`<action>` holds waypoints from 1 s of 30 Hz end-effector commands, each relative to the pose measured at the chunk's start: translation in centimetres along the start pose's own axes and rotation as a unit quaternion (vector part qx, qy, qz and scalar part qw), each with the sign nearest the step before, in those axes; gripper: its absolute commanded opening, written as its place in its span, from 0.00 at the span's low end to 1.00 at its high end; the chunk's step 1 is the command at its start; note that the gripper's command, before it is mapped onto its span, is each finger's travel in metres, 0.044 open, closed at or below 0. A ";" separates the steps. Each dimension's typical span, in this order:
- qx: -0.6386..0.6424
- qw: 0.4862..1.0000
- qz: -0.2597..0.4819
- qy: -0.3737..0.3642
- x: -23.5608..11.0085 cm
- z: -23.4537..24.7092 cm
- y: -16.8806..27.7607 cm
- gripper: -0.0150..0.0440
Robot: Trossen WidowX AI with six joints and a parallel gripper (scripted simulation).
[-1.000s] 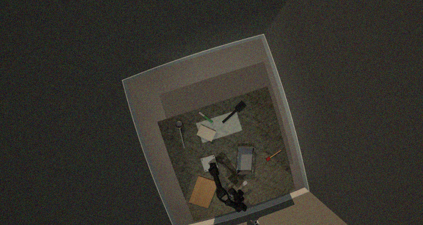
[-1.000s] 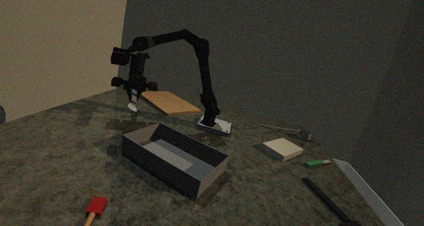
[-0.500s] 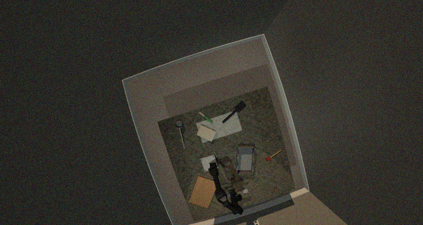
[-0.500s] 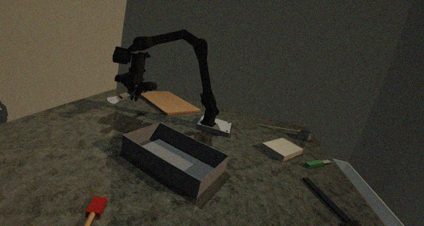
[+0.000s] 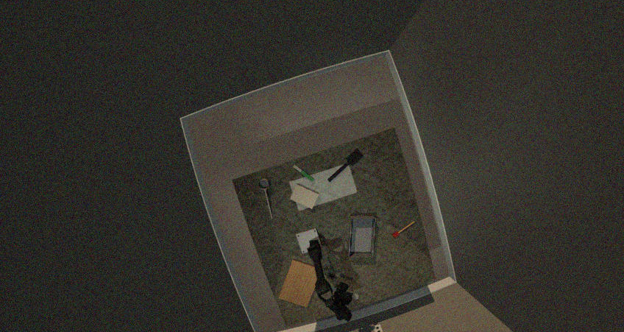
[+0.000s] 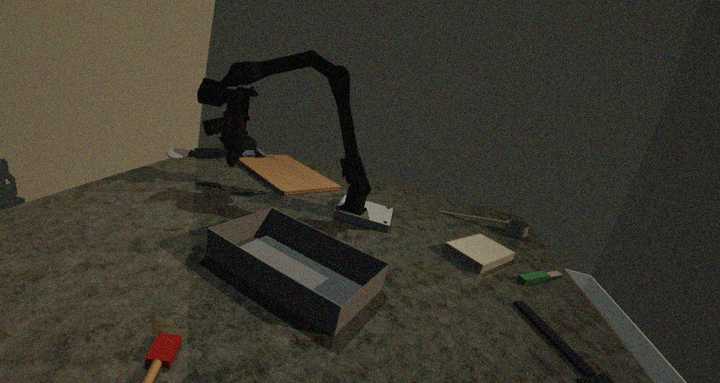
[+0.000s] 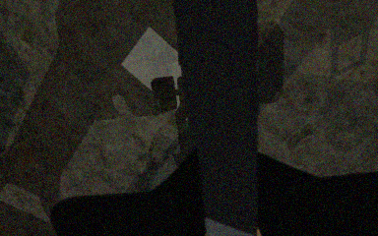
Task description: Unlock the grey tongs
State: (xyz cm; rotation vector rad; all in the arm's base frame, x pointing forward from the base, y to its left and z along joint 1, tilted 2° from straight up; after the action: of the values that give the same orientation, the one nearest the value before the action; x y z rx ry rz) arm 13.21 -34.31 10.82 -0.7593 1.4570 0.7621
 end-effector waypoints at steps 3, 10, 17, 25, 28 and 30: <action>0.114 0.993 -0.001 0.003 -0.1 -1.5 0.8 0.00; 0.262 0.965 0.000 0.003 -0.1 -3.2 2.1 0.00; 0.403 0.915 -0.001 0.004 -0.1 -4.8 3.4 0.00; 0.553 0.833 -0.002 0.005 -0.2 -6.7 5.0 0.00; 0.606 0.795 -0.003 0.005 -0.2 -7.4 5.7 0.00; 0.640 0.769 -0.003 0.006 -0.2 -7.8 6.1 0.00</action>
State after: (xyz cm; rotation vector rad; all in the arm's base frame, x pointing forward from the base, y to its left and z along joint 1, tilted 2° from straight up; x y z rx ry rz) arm 4.51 -37.04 11.14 0.2341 1.5797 -0.2623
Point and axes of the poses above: the point midway between the two fingers, 35 mm back from their tips, its own x axis out along the fingers, its own z axis across the jaws, y = z × x, the point moved 2 cm from there along -x, back along the fingers, and after that the axes turned 2 degrees about x, right-handed, at the moved point
